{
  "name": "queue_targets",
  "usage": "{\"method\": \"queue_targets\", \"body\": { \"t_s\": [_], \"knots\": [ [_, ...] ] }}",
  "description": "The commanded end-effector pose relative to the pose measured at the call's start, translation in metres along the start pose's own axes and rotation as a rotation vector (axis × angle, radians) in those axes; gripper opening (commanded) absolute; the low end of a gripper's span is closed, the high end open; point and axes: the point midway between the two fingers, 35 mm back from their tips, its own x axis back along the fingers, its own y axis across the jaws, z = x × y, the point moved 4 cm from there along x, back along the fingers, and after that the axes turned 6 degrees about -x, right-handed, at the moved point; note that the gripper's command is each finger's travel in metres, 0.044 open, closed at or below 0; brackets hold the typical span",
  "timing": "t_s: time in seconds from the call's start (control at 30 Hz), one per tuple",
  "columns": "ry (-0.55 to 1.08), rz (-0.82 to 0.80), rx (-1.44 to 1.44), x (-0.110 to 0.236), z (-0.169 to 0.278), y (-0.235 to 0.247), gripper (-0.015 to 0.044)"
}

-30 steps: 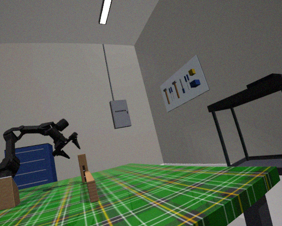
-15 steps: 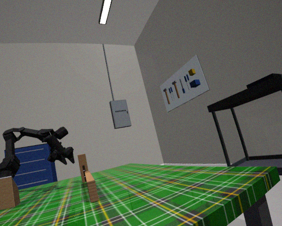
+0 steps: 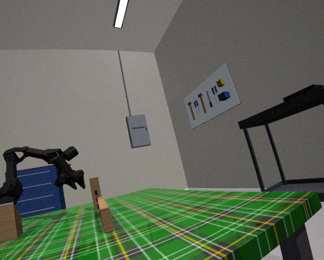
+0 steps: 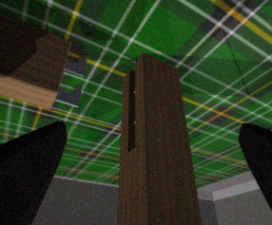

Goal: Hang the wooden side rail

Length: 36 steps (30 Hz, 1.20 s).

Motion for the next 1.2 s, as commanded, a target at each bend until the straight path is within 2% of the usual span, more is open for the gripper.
{"method": "queue_targets", "body": {
  "t_s": [0.0, 0.13, 0.2, 0.7, 1.17],
  "knots": [
    [0.001, 0.003, -0.004, 0.0, 0.0, 0.0, 0.044],
    [0.004, 0.004, 0.008, 0.0, 0.001, 0.0, 0.044],
    [0.026, 0.01, 0.106, -0.002, 0.004, 0.005, 0.044],
    [0.268, -0.038, 1.24, -0.016, 0.03, 0.047, 0.044],
    [0.443, -0.268, 2.307, -0.017, 0.03, 0.07, 0.044]
  ]
}}
